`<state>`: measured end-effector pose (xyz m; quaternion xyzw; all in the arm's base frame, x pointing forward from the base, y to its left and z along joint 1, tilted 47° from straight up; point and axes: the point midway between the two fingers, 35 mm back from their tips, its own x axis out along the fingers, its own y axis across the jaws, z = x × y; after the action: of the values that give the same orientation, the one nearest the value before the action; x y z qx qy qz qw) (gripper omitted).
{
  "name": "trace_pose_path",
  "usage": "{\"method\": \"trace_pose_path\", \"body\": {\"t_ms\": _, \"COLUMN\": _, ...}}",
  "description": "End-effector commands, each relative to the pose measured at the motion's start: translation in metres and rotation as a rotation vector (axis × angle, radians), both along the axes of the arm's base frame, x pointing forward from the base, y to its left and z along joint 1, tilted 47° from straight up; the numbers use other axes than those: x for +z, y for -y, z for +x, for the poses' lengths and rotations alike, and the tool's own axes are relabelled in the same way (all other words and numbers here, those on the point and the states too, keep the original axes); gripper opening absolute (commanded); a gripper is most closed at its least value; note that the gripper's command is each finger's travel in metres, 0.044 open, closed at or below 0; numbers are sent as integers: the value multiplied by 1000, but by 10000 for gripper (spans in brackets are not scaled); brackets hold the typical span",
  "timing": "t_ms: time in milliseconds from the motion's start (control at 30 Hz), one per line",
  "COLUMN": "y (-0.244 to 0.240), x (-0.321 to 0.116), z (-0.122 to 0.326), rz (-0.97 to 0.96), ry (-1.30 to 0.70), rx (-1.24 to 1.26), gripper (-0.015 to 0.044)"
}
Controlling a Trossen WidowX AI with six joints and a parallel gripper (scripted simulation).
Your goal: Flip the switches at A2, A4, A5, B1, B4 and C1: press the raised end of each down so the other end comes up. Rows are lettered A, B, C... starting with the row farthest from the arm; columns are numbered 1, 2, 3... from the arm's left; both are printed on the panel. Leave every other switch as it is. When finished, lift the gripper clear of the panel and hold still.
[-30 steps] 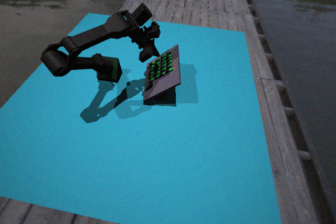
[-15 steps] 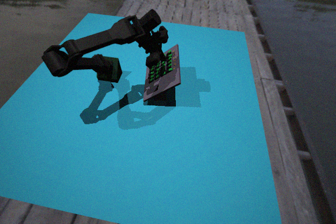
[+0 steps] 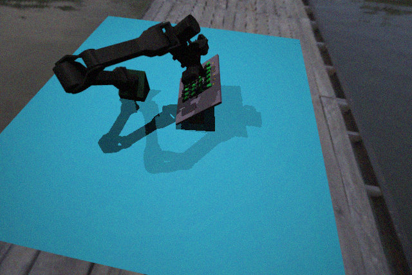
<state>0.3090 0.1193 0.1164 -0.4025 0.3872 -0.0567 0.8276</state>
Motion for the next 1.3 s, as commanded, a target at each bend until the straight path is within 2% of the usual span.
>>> {"method": "trace_pose_path", "body": {"t_ms": 0, "y": 4, "x": -8, "z": 1, "rz": -12, "ry": -16, "rx": 2, "gripper": 0}}
{"method": "trace_pose_path", "body": {"t_ms": 1267, "y": 10, "x": -16, "z": 11, "rz": -12, "ry": -15, "rx": 2, "gripper": 0}}
